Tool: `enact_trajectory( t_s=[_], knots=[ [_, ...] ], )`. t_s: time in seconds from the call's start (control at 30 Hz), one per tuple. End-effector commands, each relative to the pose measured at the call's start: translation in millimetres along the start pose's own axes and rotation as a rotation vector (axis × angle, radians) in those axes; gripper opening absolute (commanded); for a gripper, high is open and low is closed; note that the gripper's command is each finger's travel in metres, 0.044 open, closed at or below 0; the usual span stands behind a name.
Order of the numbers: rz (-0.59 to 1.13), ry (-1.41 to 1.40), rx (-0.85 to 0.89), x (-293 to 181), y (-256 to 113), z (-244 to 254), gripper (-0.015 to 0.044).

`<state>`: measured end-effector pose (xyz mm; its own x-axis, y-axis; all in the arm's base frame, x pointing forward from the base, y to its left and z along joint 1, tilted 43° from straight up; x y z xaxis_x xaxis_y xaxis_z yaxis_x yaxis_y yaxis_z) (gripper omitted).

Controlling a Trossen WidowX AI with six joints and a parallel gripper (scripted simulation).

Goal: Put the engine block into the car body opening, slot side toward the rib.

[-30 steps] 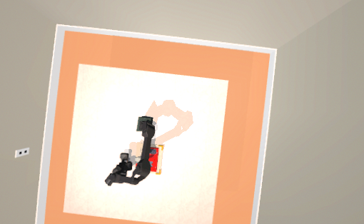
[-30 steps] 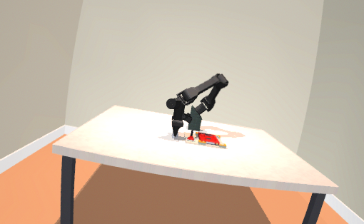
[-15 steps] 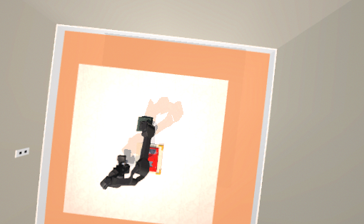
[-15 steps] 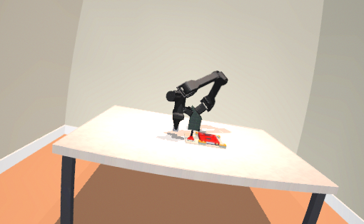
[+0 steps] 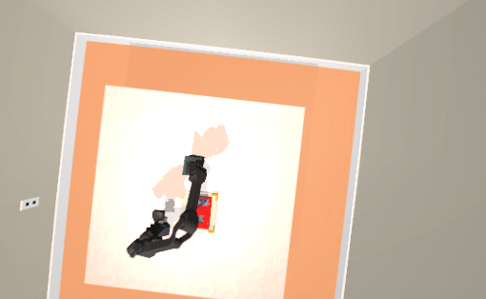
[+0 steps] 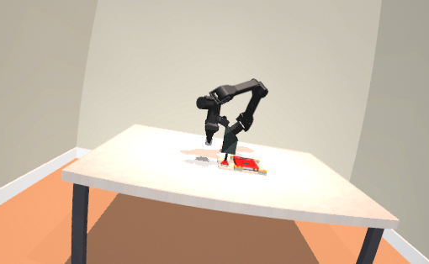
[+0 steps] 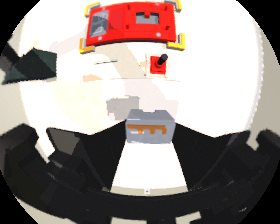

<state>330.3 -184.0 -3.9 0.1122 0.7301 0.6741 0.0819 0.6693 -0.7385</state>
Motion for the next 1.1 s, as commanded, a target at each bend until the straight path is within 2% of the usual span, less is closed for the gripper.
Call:
enact_trajectory(
  t_s=[0.0,0.3,0.5,0.67,0.9,1.07],
  knots=[
    [0.006,-0.004,-0.006,0.0,-16.4,0.9,0.0000],
    [0.003,-0.005,-0.004,1.5,-40.0,4.4,0.0000],
    [0.004,-0.006,-0.004,-16.9,-22.1,1.7,0.0000],
    [0.008,-0.006,-0.005,-17.1,-21.0,1.7,0.0000],
    [0.076,-0.006,-0.011,-5.8,-21.3,3.5,0.0000],
    [0.207,-0.007,-0.017,8.9,-17.7,4.7,0.0000]
  ],
)
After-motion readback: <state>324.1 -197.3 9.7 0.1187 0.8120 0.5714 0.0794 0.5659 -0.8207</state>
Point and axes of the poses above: the point midway between the two fingers, 35 mm back from their tips, its own y axis out along the fingers, its own z axis across the jaws, x = y × z, the point moved 8 cm from there along -y, back along the fingers, and after that the axes turned 7 degrees about y, right-handed, at the moved point
